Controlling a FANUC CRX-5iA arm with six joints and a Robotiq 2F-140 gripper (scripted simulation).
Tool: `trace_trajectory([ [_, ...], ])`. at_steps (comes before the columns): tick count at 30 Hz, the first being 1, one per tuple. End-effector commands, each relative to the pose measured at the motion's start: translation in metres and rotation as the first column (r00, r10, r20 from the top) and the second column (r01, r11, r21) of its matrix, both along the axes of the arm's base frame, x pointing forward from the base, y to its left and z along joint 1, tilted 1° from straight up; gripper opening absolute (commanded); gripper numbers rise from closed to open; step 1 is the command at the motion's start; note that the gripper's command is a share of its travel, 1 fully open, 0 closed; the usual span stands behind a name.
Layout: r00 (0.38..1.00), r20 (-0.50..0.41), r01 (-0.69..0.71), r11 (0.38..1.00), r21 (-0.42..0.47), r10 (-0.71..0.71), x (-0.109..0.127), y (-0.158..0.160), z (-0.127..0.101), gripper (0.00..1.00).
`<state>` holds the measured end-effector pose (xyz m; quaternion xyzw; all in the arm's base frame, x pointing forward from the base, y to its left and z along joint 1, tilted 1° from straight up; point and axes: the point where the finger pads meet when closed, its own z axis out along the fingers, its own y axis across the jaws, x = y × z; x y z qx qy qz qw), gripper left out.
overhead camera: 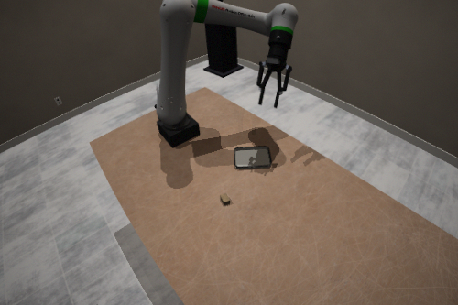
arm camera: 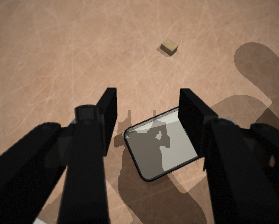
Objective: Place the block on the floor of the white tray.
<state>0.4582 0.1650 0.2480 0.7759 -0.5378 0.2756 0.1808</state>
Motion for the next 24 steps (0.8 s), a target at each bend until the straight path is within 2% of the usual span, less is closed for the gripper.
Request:
trace_trajectory([
  [1,0.968,0.040,0.241,0.963,0.124,-0.248,0.021,-0.046,-0.047,0.43],
  [2,0.955,0.044,0.283,0.948,0.147,-0.292,0.022,-0.049,-0.050,0.43],
  [4,0.955,0.044,0.283,0.948,0.147,-0.292,0.022,-0.049,-0.050,0.43],
  [5,0.905,0.050,0.405,0.890,0.208,-0.424,0.027,-0.068,-0.068,0.43],
  [6,0.886,0.051,0.441,0.870,0.220,-0.462,0.030,-0.085,-0.084,0.43],
  [8,0.842,0.050,0.508,0.821,0.260,-0.537,0.031,-0.087,-0.086,0.43],
  [9,0.814,0.050,0.546,0.791,0.275,-0.579,0.035,-0.106,-0.103,0.43],
  [10,0.785,0.047,0.580,0.759,0.295,-0.618,0.035,-0.107,-0.104,0.43],
  [11,0.752,0.046,0.615,0.725,0.309,-0.657,0.036,-0.123,-0.118,0.43],
  [13,0.686,0.037,0.673,0.653,0.347,-0.727,0.037,-0.127,-0.121,0.43],
  [14,0.648,0.034,0.703,0.615,0.358,-0.761,0.039,-0.147,-0.138,0.43],
  [17,0.532,0.015,0.769,0.490,0.411,-0.847,0.039,-0.147,-0.138,0.43],
  [18,0.486,0.009,0.791,0.445,0.420,-0.874,0.041,-0.166,-0.154,0.43],
  [19,0.441,0.000,0.807,0.397,0.437,-0.897,0.041,-0.166,-0.154,0.43],
  [21,0.441,0.000,0.807,0.397,0.437,-0.897,0.041,-0.166,-0.154,0.43],
  [22,0.303,-0.025,0.842,0.256,0.475,-0.953,0.042,-0.185,-0.168,0.43],
  [23,0.265,-0.034,0.847,0.216,0.486,-0.964,0.042,-0.185,-0.168,0.43],
  [24,0.221,-0.040,0.854,0.173,0.491,-0.974,0.042,-0.203,-0.181,0.43],
])
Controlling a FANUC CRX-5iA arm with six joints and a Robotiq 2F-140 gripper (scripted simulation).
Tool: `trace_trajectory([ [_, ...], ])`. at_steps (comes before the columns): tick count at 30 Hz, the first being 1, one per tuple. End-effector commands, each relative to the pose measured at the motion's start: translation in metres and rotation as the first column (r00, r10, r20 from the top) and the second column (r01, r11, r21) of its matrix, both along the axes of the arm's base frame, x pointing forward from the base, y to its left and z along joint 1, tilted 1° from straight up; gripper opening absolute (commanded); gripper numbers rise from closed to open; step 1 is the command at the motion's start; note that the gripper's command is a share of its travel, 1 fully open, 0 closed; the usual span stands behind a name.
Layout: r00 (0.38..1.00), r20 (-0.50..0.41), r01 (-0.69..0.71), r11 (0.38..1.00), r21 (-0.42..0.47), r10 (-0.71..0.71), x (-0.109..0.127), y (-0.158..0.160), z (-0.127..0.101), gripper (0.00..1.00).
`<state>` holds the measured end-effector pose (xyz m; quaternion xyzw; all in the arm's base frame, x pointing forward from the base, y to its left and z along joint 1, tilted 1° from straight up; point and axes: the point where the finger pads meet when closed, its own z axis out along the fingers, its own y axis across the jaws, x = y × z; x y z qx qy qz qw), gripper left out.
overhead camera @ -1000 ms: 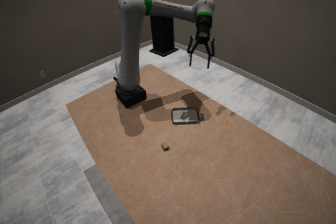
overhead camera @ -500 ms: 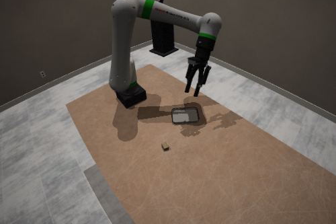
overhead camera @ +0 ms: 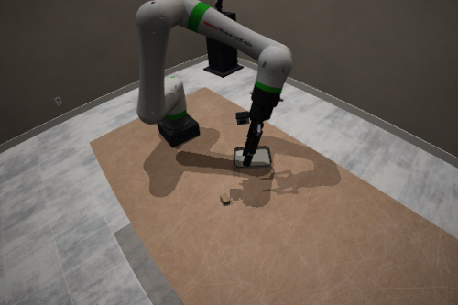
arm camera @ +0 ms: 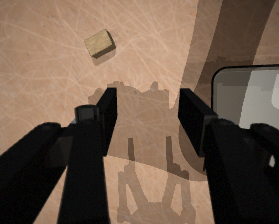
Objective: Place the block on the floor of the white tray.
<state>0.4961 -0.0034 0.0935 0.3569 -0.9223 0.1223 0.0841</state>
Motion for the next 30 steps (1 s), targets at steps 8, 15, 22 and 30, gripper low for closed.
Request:
trace_trajectory([
  [8,0.804,0.075,0.571,0.801,0.177,-0.590,0.003,-0.083,-0.057,0.43],
  [15,0.562,0.066,0.787,0.558,0.264,-0.824,0.002,-0.116,-0.075,0.43],
  [22,0.439,0.054,0.851,0.434,0.295,-0.897,0.000,-0.134,-0.084,0.43],
  [30,0.439,0.054,0.851,0.434,0.295,-0.897,0.000,-0.134,-0.084,0.43],
])
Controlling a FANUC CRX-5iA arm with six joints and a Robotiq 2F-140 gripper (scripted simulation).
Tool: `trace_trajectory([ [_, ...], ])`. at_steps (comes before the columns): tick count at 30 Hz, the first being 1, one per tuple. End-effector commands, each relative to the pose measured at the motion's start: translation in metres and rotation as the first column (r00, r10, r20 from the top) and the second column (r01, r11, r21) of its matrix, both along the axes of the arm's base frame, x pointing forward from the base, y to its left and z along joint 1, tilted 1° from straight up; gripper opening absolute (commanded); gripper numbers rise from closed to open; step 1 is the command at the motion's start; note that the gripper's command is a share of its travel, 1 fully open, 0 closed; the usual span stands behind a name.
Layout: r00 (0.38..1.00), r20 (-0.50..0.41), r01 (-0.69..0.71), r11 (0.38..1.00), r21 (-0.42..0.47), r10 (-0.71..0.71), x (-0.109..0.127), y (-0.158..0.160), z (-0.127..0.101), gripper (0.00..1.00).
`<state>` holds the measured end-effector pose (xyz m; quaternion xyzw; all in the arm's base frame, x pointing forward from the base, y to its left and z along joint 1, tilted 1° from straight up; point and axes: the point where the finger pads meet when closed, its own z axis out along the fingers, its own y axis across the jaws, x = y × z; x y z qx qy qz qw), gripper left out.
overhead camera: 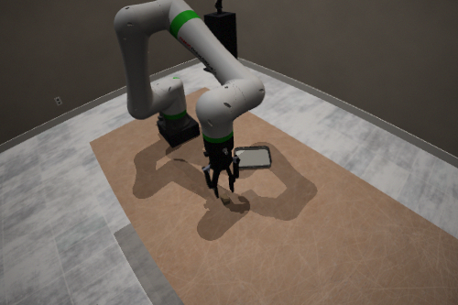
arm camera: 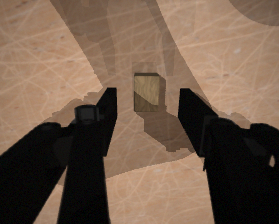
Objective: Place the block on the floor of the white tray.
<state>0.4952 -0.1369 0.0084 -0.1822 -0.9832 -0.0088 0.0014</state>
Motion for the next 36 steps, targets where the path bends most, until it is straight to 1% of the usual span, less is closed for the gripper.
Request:
trace_trajectory([
  [1,1.000,0.002,0.000,1.000,-0.001,0.000,0.0007,-0.0004,0.0010,0.43],
  [8,1.000,0.002,0.000,1.000,-0.001,0.000,0.0007,-0.0004,0.0010,0.43],
  [9,1.000,0.002,0.000,1.000,-0.001,0.000,0.0007,-0.0004,0.0010,0.35],
  [24,1.000,0.002,0.000,1.000,-0.001,0.000,0.0008,-0.0004,0.0005,0.35],
  [36,1.000,0.002,0.000,1.000,-0.001,0.000,0.0009,-0.0003,-0.0076,0.35],
])
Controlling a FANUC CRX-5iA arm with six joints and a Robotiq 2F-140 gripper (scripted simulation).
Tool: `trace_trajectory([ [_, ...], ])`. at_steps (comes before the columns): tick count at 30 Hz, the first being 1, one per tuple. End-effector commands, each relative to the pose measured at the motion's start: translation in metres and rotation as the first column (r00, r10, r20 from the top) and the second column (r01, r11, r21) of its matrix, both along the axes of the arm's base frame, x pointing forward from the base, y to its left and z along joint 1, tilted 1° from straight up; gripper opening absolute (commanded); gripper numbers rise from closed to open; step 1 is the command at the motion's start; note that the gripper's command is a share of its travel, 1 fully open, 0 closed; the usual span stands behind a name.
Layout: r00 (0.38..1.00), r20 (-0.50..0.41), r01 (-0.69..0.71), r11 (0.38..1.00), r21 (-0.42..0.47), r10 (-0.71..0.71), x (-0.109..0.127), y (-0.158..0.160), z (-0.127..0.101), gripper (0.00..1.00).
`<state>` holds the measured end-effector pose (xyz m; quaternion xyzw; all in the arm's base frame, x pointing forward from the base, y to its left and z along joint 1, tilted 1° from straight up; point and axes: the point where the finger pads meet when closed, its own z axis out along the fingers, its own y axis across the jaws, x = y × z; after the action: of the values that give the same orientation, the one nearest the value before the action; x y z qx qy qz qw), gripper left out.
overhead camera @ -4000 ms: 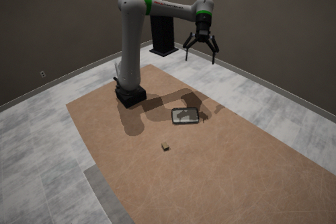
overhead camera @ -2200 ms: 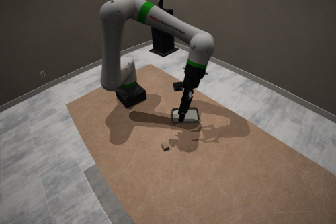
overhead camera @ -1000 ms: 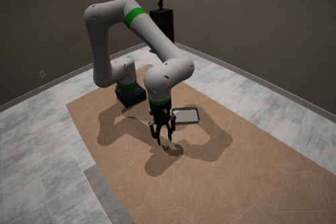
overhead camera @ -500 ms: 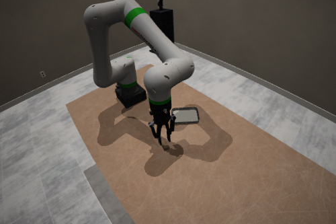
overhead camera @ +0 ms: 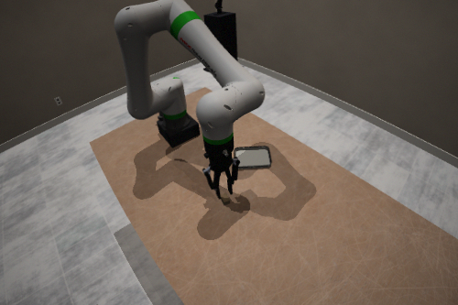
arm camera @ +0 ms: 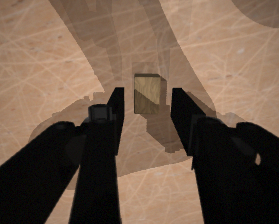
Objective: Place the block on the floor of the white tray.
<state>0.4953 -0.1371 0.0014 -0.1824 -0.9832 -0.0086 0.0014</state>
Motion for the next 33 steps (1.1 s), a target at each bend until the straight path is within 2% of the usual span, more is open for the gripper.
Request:
trace_trajectory([
  [1,1.000,0.002,0.000,1.000,0.000,0.000,0.001,0.000,-0.002,0.35],
  [14,1.000,0.002,0.000,1.000,0.000,0.000,0.001,0.000,-0.015,0.35],
  [33,1.000,0.002,0.000,1.000,0.000,0.000,0.001,0.000,-0.017,0.35],
])
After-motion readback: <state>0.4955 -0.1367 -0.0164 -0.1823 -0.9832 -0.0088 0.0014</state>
